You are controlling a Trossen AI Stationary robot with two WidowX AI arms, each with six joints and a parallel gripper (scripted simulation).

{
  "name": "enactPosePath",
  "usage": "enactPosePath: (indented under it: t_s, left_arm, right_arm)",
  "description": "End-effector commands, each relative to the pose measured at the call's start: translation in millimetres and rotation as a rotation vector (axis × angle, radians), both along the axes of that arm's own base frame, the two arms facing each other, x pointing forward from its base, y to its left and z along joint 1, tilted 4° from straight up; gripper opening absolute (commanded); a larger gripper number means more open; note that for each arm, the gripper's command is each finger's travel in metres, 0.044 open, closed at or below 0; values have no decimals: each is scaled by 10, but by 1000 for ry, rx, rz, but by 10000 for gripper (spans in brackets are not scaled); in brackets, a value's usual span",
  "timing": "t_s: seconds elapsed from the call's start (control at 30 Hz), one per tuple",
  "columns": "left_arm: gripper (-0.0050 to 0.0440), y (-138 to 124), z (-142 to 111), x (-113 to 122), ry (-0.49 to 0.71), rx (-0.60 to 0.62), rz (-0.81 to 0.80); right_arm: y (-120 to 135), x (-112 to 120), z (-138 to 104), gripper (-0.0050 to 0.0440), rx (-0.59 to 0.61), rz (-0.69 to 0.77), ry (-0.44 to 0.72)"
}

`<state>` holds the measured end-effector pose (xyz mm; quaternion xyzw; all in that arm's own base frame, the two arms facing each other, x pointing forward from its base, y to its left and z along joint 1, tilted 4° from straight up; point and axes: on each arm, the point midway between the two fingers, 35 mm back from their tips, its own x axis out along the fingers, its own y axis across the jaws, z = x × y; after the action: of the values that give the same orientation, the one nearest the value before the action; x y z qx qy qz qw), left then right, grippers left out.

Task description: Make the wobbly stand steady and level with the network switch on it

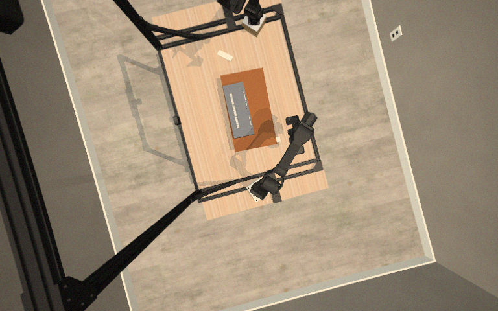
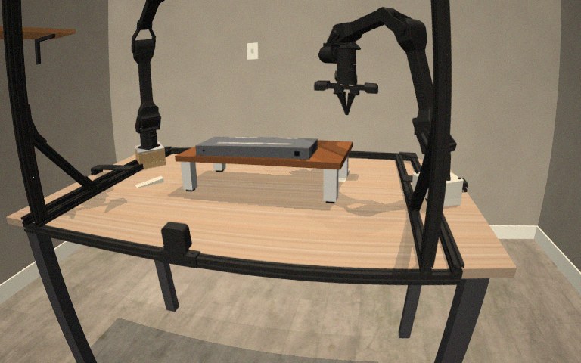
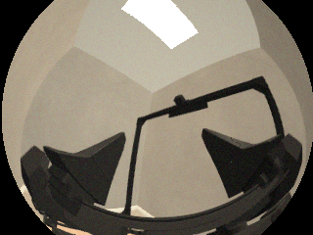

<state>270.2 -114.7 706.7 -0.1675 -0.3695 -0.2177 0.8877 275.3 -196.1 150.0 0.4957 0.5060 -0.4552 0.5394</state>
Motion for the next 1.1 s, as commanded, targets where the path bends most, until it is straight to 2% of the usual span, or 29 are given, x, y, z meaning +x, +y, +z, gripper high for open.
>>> enactPosePath:
  t_s: [0.0, 0.1, 0.13, 0.47, 0.67, 0.7, 1.03, 1.07]
  left_arm:
    - [440, 67, 188, -154, -72, -15, 14]
    - [440, 67, 188, -154, -72, -15, 14]
    - [440, 94, 184, -220, -81, -24, 11]
    - [440, 548, 760, -1283, -460, -138, 89]
    - [440, 548, 760, -1283, -460, -138, 89]
    - [440, 580, 743, -1352, -471, -149, 87]
    - [440, 1065, 968, -2508, -841, -285, 190]
    - [440, 1065, 968, -2508, -841, -285, 190]
  right_arm:
    - [0, 0, 0, 0, 0, 0, 0]
    - [0, 0, 0, 0, 0, 0, 0]
    - [0, 0, 0, 0, 0, 0, 0]
    - [0, 0, 0, 0, 0, 0, 0]
    - [0, 0, 0, 0, 0, 0, 0]
    - [0, 0, 0, 0, 0, 0, 0]
    - [0, 0, 0, 0, 0, 0, 0]
    - [0, 0, 0, 0, 0, 0, 0]
